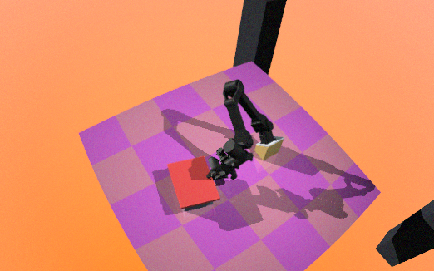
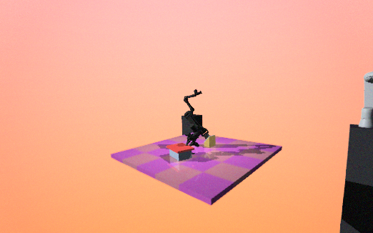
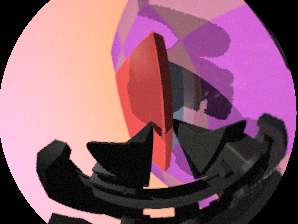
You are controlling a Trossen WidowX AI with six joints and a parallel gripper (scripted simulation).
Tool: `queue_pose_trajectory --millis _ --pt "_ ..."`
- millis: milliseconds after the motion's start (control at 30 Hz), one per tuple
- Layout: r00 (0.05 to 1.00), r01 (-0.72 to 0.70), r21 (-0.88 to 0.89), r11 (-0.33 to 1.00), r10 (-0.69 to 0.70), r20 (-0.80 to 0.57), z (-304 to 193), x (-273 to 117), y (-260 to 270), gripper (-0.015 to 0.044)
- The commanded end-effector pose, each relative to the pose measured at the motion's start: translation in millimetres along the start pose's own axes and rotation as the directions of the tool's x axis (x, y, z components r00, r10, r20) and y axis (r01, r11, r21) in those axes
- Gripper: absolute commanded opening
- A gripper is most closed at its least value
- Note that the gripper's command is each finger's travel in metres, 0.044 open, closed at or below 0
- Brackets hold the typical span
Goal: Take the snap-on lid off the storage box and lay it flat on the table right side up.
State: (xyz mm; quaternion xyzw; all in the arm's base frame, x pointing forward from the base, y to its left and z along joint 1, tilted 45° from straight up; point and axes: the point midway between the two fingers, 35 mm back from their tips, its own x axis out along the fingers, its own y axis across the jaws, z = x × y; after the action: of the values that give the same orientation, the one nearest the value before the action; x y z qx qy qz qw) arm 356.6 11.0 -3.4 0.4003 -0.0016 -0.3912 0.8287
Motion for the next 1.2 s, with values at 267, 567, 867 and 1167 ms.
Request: queue_pose_trajectory --millis 267,567,867,1167 --pt "1.0 0.0 0.0 1.0 0.0 0.0 -0.1 -1.0 0.9 0.0" --pt "1.0 0.0 0.0 1.0 0.0 0.0 -0.2 -2.3 2.3 0.0" --pt "1.0 0.0 0.0 1.0 0.0 0.0 -0.1 -3.9 3.3 0.0" --pt "1.0 0.0 0.0 1.0 0.0 0.0 -0.1 -5.4 4.4 0.0"
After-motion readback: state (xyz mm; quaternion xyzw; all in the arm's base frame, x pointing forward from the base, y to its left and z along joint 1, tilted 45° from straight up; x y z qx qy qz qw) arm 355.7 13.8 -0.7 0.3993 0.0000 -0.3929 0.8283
